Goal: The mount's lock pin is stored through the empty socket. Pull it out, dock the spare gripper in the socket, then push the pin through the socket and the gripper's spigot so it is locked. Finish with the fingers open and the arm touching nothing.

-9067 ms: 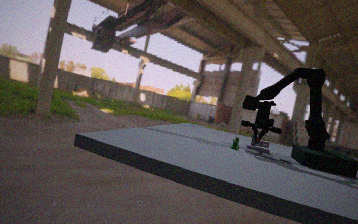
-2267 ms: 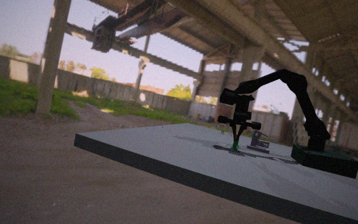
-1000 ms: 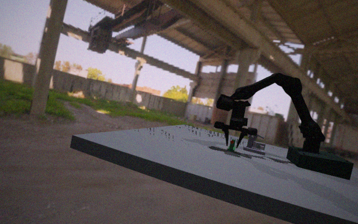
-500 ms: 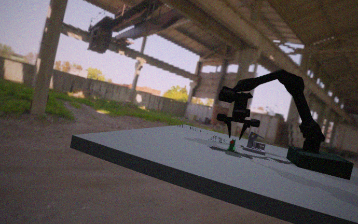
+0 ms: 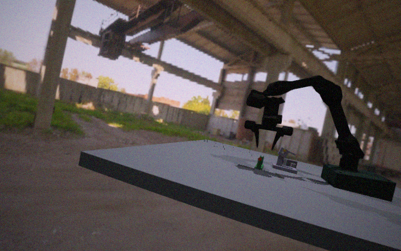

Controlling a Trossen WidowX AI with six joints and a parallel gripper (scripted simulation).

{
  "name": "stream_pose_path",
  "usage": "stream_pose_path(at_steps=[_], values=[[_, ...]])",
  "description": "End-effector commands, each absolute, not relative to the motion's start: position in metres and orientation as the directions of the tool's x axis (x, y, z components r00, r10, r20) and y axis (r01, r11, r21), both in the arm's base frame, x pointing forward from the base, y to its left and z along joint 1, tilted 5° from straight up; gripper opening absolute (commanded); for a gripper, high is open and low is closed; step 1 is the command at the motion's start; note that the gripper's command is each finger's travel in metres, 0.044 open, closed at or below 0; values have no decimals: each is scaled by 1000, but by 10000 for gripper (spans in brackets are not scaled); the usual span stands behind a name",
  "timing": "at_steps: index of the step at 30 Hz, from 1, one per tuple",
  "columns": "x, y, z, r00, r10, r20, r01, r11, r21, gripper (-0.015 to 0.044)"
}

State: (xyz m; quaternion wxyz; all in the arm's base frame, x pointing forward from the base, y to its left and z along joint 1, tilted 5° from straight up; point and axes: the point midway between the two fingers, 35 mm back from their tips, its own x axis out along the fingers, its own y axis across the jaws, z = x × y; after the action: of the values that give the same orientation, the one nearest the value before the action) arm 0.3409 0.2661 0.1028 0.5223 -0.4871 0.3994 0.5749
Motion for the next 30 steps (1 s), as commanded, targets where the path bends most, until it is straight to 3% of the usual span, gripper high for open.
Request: stream_pose_path(at_steps=[1,6,16,24,30], values=[[341,264,102,16,207,-978,-990,-136,-45,305],[351,209,147,66,189,-980,-987,-134,-92,180],[351,200,152,73,185,-980,-986,-134,-99,180],[357,205,87,73,185,-980,-986,-134,-99,180],[357,206,82,73,185,-980,-986,-134,-99,180]])
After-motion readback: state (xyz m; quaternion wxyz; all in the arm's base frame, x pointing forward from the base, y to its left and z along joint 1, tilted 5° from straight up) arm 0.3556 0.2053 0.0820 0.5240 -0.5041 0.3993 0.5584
